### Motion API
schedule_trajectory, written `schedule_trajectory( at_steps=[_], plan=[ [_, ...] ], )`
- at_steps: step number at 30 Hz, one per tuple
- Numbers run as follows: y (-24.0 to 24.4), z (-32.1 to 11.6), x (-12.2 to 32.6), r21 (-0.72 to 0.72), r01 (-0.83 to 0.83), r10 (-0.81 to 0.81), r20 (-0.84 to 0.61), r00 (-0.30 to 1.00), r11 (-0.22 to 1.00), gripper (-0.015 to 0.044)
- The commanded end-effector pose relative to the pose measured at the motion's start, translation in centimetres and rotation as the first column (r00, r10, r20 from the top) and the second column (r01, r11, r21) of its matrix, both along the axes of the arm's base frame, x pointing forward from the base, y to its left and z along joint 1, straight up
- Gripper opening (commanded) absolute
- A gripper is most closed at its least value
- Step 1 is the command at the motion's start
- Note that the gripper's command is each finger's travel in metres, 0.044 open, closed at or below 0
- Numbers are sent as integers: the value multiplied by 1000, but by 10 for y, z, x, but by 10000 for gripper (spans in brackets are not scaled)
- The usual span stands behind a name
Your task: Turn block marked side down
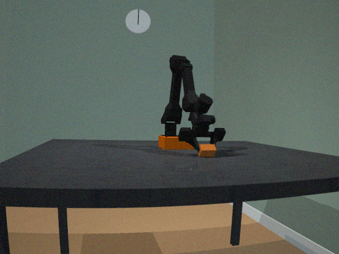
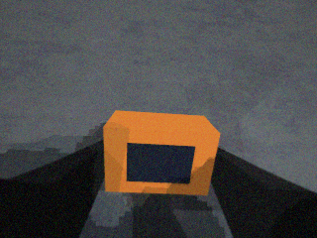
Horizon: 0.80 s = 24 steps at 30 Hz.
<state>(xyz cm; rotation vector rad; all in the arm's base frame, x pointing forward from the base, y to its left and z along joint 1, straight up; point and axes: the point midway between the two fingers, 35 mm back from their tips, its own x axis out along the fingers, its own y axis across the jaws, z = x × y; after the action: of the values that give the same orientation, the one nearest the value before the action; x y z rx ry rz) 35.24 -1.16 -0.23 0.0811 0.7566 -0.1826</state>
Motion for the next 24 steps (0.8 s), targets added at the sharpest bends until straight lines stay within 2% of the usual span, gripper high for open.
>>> schedule_trajectory(
  at_steps=[1,24],
  plan=[
    [1,-11,-4,-16,-6,6,24,1000,1000,0],
    [0,-9,-24,-65,15,6,309,951,998,0]
  ],
)
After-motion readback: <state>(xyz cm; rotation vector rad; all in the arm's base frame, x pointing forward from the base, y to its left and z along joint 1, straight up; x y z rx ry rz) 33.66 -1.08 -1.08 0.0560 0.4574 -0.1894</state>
